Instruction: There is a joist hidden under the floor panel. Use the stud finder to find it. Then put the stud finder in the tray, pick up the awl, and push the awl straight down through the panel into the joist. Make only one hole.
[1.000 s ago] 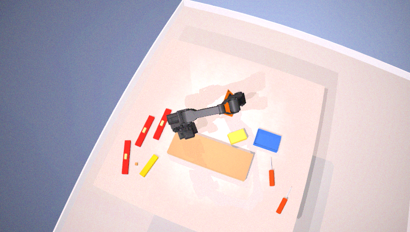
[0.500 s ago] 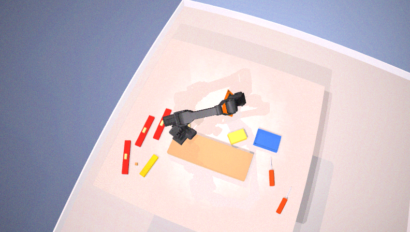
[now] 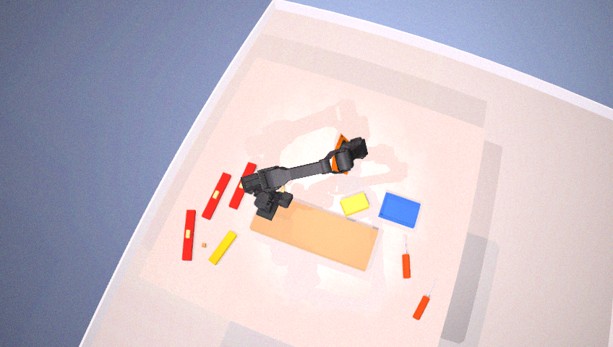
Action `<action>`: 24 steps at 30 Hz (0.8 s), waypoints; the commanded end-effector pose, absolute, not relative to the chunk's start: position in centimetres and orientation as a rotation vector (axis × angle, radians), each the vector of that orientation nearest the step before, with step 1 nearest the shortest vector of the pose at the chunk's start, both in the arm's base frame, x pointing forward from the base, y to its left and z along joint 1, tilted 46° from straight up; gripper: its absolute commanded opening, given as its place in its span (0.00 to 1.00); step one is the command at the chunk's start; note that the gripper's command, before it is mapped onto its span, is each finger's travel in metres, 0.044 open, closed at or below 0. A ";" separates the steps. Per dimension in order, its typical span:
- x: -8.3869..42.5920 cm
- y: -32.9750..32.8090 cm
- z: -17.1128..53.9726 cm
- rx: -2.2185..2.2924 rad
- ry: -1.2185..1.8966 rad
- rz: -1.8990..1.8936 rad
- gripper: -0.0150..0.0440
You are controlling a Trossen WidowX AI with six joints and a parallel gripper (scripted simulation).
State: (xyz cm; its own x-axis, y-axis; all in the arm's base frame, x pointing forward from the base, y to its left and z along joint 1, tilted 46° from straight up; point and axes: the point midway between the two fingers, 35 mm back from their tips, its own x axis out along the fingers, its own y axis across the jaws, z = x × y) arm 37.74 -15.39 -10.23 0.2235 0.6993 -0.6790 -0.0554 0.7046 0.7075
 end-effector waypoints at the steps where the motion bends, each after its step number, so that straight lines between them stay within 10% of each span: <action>1: 37.9 -14.9 -10.7 0.618 1.238 0.579 0.25; 24: 37.7 -11.7 -13.9 0.613 1.238 0.589 0.25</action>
